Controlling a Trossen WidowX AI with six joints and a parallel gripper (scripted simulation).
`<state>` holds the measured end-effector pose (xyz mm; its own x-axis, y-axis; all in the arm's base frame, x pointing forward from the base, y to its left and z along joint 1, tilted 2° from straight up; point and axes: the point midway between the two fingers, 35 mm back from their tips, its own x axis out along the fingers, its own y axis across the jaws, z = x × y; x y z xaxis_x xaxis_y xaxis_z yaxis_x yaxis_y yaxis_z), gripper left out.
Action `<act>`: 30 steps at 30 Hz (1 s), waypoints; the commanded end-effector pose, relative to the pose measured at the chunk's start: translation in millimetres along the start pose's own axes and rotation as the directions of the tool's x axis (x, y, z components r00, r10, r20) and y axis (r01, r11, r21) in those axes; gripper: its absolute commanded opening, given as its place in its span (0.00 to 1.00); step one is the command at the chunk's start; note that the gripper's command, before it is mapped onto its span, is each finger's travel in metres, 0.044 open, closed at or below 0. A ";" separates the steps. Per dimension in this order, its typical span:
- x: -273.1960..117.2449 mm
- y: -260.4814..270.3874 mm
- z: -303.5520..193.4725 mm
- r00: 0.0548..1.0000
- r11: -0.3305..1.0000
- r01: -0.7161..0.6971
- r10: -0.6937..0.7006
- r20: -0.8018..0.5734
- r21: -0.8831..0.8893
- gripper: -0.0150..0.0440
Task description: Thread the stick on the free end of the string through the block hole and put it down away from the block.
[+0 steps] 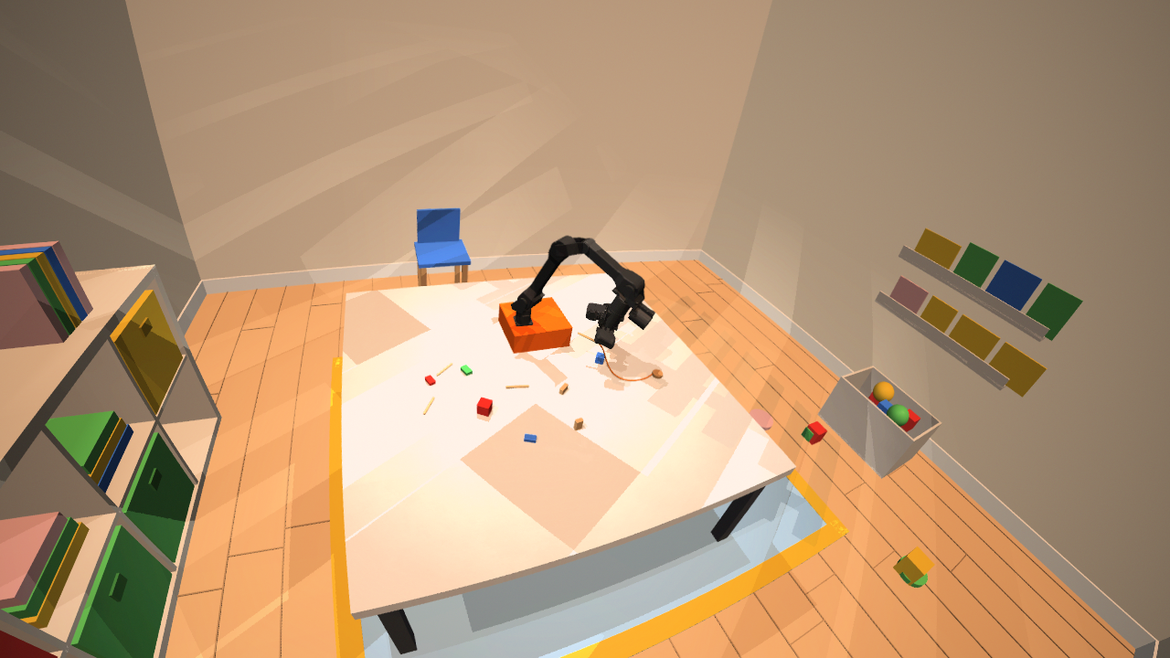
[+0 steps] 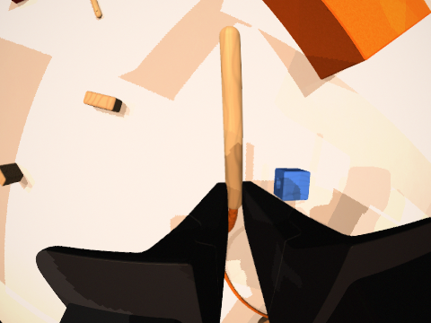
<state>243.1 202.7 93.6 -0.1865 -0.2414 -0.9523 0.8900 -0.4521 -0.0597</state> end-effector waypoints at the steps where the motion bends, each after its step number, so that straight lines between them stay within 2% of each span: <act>1: 1.8 0.6 -0.4 1.000 0.993 0.006 -0.005 0.007 -0.118 0.25; 8: 1.6 1.5 -0.7 1.000 0.936 0.010 -0.009 0.005 -0.351 0.25; 15: 1.4 2.3 -1.0 1.000 0.825 0.012 -0.013 0.003 -0.565 0.25; 30: 1.0 4.2 -1.5 1.000 0.439 0.008 -0.021 -0.001 -0.898 0.25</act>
<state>247.3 201.8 93.3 -0.1971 -0.2303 -0.9529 0.8139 0.5035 -0.2900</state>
